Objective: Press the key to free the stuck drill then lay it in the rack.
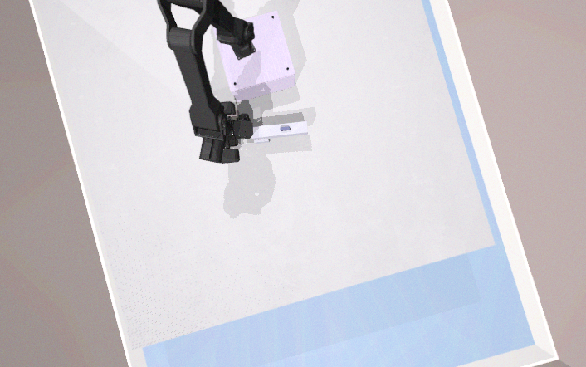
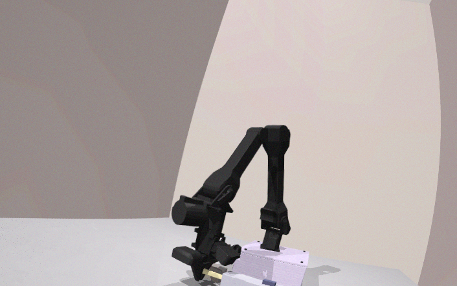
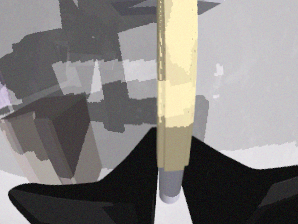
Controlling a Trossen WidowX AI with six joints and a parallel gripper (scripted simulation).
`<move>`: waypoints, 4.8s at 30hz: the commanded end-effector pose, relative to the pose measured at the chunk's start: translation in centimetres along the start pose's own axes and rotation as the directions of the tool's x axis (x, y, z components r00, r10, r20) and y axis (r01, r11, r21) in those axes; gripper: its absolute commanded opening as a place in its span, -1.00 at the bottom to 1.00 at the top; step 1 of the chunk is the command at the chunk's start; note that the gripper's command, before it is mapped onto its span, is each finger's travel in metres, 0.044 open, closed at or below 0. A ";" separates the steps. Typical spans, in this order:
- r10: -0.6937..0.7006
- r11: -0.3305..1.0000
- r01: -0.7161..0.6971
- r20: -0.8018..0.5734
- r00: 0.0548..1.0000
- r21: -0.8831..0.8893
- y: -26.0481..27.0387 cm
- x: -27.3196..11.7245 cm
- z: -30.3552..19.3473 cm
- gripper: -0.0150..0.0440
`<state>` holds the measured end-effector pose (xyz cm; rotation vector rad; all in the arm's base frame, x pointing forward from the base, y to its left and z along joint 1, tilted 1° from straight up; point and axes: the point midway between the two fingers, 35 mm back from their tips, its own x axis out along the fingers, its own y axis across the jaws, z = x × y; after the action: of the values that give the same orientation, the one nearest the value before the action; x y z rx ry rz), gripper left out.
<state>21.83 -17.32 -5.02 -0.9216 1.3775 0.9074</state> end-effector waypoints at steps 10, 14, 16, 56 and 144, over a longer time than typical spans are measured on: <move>-0.001 1.000 0.001 -0.003 1.000 -0.004 -0.1 0.0 -2.0 -0.49; -0.001 1.000 0.001 -0.003 1.000 -0.004 -0.2 0.0 -2.7 -0.49; -0.001 1.000 0.001 -0.004 1.000 -0.004 -0.2 0.0 -2.9 -0.49; -0.001 1.000 0.001 -0.005 1.000 -0.004 0.0 -1.0 -4.4 -0.49; 0.000 1.000 0.000 -0.005 1.000 -0.004 1.7 -4.2 -4.5 -0.49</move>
<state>19.03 -20.86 -0.91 -0.9194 1.3793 0.9094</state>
